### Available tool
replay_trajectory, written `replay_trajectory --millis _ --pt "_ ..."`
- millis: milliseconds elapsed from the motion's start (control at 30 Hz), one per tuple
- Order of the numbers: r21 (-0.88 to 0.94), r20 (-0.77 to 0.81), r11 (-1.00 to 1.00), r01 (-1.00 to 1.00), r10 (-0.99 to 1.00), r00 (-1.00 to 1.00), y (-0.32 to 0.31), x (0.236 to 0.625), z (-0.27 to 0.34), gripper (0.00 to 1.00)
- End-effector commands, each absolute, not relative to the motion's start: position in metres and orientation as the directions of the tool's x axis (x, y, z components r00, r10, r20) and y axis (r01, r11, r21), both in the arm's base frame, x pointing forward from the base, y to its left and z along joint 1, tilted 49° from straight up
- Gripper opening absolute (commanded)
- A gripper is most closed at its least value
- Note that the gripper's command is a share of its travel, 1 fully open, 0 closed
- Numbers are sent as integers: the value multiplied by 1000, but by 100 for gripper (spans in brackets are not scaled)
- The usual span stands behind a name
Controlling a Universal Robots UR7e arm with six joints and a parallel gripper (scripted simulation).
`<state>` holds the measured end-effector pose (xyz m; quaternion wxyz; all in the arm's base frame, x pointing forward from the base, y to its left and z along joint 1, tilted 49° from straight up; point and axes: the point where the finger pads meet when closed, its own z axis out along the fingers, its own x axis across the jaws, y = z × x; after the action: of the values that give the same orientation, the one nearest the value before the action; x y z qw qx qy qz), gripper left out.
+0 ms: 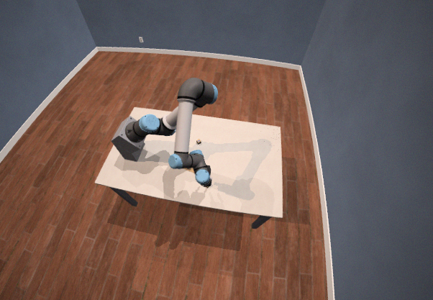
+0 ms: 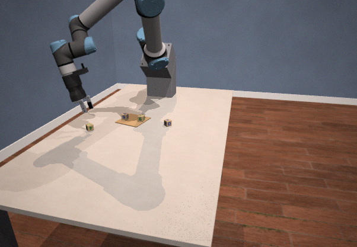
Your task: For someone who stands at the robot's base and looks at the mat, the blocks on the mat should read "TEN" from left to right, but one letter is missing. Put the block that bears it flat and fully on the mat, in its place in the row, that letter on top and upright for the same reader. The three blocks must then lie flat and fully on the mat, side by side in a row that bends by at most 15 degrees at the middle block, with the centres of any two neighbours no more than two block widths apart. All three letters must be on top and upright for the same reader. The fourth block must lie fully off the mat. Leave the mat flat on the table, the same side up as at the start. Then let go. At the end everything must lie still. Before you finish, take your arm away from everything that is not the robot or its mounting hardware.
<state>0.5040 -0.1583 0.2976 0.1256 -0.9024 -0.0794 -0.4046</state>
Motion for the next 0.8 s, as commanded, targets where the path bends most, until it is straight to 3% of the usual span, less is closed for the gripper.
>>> replay_trajectory --millis 0,333,767 --pt "-151 751 -956 250 53 658 -153 502 297 100" --pt "-93 753 -957 275 113 648 -126 492 291 100" --pt "85 735 -933 349 296 610 -42 462 270 100"
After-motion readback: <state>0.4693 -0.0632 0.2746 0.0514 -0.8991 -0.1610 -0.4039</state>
